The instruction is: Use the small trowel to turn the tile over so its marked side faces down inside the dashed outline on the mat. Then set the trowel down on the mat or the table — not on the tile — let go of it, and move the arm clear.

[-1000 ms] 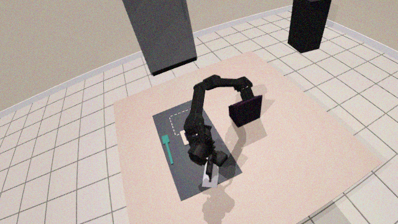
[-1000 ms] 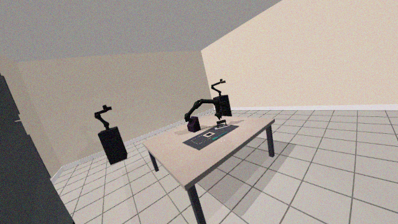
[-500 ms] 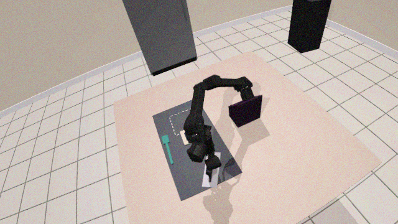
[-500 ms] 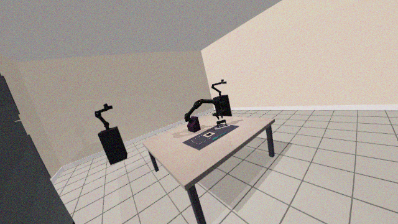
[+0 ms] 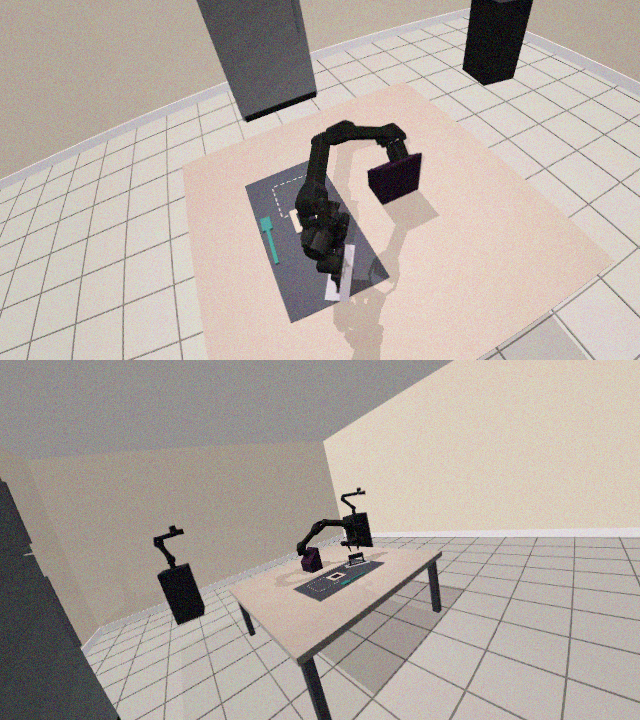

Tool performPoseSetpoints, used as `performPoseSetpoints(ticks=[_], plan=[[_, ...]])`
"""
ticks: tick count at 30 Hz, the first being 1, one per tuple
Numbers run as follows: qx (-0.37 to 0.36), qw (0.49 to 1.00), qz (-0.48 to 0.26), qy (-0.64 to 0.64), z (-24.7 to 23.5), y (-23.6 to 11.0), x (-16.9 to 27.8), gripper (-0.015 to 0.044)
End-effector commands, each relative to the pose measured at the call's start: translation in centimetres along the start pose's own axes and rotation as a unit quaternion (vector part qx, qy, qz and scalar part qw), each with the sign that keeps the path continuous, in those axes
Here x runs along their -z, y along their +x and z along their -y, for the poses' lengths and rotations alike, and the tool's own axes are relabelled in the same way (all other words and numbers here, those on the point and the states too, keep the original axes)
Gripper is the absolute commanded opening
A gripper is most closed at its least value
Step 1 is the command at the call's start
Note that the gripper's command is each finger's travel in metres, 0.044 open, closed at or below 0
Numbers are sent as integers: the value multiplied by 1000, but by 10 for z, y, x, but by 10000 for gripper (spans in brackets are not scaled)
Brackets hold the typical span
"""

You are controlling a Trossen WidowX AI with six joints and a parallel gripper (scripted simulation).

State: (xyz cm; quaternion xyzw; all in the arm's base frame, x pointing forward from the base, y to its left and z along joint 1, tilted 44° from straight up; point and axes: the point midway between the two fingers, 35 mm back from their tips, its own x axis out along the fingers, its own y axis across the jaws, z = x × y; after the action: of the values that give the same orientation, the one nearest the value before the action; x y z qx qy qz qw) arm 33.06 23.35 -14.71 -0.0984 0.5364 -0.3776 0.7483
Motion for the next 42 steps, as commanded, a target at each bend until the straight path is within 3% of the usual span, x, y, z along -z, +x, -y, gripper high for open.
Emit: performPoseSetpoints(ticks=[1,20,42], plan=[[1,998,-1,60,0,0,0,270],[1,925,-1,379,0,0,0,270],[1,727,-1,687,0,0,0,270]])
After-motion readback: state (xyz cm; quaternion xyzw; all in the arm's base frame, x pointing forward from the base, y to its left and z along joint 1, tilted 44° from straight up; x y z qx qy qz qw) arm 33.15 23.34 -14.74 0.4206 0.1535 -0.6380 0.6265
